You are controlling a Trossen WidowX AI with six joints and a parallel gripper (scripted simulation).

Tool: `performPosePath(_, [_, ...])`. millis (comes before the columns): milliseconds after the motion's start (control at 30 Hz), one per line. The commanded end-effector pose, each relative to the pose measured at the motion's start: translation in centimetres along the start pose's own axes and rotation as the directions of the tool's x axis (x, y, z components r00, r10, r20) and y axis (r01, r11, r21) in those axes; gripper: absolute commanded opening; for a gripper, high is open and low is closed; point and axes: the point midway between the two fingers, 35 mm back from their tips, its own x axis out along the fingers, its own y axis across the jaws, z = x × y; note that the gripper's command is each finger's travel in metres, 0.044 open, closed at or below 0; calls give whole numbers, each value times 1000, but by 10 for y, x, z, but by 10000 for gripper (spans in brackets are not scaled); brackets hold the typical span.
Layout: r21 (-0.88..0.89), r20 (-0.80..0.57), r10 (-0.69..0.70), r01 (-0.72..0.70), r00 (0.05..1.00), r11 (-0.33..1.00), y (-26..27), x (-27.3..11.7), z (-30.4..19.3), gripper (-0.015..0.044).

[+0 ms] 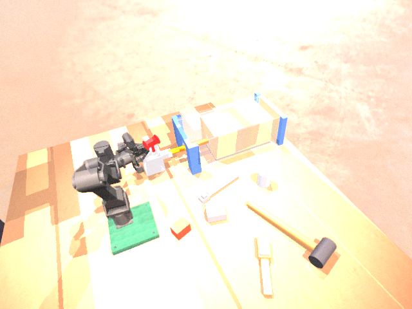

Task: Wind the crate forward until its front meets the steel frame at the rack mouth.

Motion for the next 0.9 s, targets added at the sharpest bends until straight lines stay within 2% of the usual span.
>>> performPosePath(0, [1,2,-3,3,1000,1000,0,0,0,0])
performPosePath(867, [1,1,-3,3,1000,1000,4,0,1,0])
